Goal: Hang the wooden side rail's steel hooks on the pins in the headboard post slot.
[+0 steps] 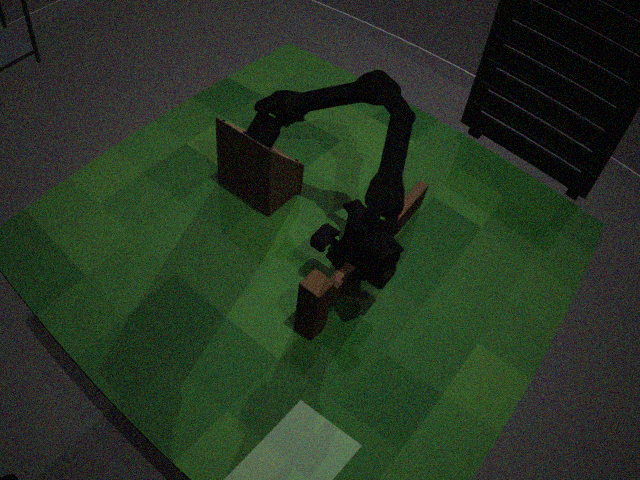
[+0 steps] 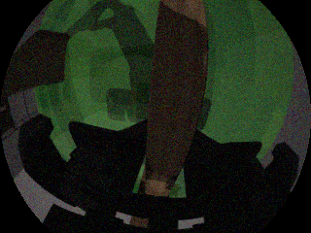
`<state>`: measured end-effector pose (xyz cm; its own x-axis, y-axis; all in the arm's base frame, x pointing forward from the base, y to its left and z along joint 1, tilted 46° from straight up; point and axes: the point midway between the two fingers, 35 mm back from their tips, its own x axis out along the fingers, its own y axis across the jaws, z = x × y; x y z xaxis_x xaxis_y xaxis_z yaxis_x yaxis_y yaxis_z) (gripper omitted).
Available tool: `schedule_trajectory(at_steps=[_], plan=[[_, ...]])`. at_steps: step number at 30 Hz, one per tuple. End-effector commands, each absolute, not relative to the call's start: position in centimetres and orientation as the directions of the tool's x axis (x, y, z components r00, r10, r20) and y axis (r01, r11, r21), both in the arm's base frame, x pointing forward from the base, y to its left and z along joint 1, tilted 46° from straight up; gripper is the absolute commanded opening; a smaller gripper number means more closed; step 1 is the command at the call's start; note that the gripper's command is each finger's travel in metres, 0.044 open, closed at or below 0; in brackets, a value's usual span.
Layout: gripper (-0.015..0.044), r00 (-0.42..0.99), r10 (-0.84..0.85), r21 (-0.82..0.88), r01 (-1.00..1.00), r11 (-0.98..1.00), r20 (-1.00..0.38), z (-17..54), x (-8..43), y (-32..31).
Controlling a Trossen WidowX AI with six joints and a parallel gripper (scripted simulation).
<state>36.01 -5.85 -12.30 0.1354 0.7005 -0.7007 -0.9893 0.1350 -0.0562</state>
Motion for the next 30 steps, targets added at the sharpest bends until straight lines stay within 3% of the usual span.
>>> schedule_trajectory(at_steps=[1, 30], plan=[[0.0, 0.144, 0.695, -0.059, -0.988, 0.144, -0.705, -12.47, 35.88, -6.37], [0.0, 0.144, 0.694, -0.059, -0.988, 0.144, -0.705, -12.47, 36.03, -6.71]])
